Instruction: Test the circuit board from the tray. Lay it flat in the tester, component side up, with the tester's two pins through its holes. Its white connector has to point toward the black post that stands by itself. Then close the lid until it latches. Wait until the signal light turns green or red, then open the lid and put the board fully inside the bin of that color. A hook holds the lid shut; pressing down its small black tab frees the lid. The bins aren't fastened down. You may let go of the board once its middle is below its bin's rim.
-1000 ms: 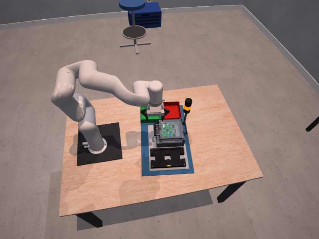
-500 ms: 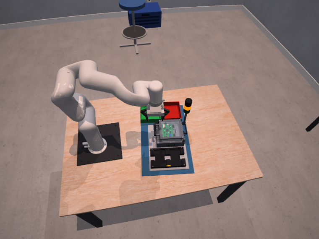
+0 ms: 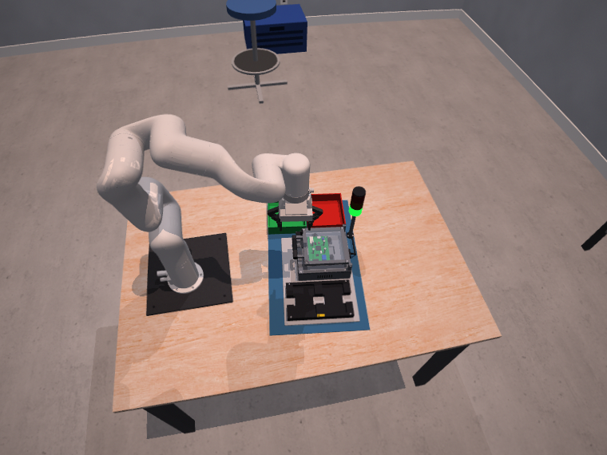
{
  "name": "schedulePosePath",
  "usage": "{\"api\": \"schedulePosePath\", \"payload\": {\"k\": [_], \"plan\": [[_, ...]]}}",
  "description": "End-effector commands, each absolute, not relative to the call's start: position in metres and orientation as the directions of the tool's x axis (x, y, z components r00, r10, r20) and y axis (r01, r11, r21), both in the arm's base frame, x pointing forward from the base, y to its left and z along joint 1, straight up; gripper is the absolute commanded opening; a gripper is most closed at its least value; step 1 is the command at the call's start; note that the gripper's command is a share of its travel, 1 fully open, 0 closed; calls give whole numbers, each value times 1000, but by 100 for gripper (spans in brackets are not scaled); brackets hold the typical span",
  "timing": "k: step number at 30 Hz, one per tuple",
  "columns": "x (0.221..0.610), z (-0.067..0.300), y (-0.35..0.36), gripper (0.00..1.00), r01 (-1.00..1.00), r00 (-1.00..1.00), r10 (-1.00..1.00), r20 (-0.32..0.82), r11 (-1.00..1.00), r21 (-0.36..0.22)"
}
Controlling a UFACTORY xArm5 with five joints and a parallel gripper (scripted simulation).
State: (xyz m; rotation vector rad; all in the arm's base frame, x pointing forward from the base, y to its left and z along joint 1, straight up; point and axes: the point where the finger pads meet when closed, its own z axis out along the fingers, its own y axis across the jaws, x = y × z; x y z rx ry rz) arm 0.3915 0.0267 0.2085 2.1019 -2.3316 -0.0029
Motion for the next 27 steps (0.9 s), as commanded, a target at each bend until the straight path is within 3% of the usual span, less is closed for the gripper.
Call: {"api": "schedulePosePath", "payload": {"k": [1,9,10,27], "plan": [[392,210,27,100,-995,-103,-995,0,103,-1],[392,210,27,100,-995,-103,-995,0,103,-1],[392,210,27,0,-995,-103,-995,0,103,-1],[392,210,27,0,-995,-103,-995,0,103,-1]]}}
